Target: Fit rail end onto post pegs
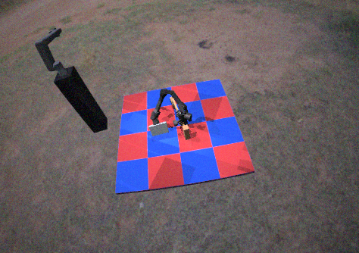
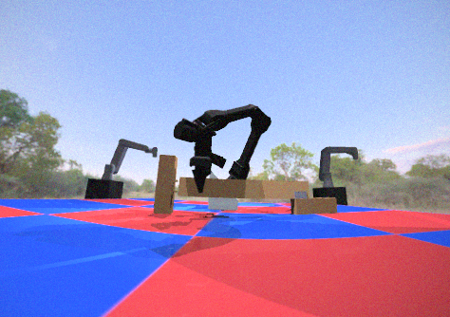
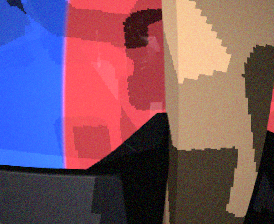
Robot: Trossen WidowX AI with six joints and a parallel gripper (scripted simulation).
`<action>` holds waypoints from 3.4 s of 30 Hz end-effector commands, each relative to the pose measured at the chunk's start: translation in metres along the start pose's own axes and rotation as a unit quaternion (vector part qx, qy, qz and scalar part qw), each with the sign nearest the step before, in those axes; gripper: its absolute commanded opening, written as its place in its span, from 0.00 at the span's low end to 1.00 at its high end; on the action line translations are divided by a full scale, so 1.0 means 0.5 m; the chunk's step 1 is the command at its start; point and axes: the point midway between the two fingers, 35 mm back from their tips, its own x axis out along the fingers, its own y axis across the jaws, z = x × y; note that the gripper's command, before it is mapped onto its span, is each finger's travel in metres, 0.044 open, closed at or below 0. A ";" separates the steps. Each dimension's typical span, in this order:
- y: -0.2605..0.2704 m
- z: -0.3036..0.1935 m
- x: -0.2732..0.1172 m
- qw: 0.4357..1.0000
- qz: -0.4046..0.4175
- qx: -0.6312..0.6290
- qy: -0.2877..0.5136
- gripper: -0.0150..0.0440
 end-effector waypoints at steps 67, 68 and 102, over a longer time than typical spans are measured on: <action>-0.004 -0.042 -0.009 1.000 -0.006 -0.001 0.005 0.25; -0.004 -0.043 -0.009 1.000 -0.006 -0.001 0.005 0.25; 0.000 -0.036 -0.001 1.000 0.001 0.000 -0.001 1.00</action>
